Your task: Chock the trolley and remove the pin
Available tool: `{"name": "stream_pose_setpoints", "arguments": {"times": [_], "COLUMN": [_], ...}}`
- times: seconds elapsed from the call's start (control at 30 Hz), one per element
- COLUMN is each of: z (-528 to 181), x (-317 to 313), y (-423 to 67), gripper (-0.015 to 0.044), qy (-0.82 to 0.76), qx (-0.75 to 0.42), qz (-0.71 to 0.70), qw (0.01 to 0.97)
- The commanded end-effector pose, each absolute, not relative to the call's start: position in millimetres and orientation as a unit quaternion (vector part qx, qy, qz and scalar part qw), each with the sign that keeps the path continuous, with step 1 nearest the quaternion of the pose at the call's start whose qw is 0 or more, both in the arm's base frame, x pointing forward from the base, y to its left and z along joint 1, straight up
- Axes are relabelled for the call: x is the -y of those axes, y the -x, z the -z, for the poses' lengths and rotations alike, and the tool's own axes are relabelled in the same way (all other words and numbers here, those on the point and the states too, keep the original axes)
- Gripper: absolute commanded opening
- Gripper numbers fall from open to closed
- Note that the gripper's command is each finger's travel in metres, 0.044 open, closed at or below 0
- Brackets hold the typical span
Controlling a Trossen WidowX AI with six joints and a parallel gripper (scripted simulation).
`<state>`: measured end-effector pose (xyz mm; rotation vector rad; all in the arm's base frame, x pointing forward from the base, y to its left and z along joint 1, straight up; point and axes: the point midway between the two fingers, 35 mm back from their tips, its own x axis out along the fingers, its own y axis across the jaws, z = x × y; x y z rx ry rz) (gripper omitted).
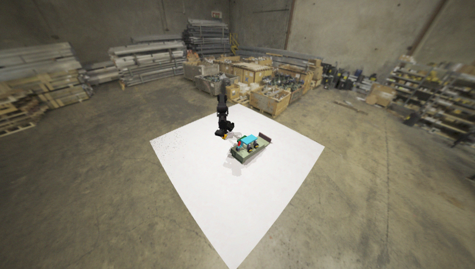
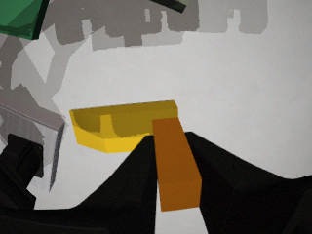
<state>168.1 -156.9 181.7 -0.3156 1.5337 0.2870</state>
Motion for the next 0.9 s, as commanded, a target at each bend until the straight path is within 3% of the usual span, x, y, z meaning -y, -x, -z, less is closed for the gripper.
{"name": "stream_pose_setpoints", "arguments": {"times": [0.0,0.87], "z": [-182.4,-182.3], "x": [157.5,157.5], "y": [-168.2,-168.2], "gripper": [0.0,0.0], "qy": [0.189,0.463], "qx": [-0.679,-0.541], "qz": [-0.174,-0.447], "qw": [0.688,0.542]}}
